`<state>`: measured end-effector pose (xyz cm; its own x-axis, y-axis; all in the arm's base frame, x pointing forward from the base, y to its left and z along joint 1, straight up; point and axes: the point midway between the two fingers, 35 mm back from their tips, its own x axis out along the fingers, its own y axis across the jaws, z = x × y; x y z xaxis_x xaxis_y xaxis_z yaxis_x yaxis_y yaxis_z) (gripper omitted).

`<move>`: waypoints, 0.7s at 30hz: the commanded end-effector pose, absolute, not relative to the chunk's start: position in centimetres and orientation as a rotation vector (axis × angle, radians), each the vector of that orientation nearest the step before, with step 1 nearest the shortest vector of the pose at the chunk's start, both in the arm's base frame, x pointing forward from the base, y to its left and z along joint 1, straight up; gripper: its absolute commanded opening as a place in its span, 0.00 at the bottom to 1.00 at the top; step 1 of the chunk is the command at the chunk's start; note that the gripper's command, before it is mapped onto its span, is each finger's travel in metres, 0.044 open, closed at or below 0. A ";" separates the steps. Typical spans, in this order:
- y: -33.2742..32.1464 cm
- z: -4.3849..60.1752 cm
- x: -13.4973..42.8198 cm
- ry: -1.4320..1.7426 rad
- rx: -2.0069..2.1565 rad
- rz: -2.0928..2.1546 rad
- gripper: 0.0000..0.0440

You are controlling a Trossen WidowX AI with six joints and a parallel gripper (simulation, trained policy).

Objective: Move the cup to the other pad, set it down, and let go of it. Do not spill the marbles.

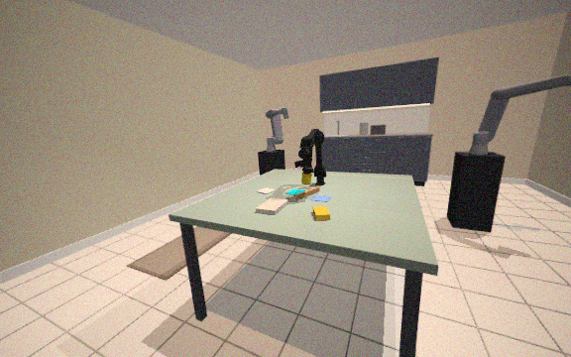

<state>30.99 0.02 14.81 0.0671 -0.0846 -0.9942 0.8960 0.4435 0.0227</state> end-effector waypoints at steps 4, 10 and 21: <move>-1.8 14.8 30.8 1.249 0.856 -0.900 0.00; -3.5 14.6 30.6 1.213 0.886 -0.922 0.00; -6.1 13.4 29.7 1.164 0.930 -0.962 0.00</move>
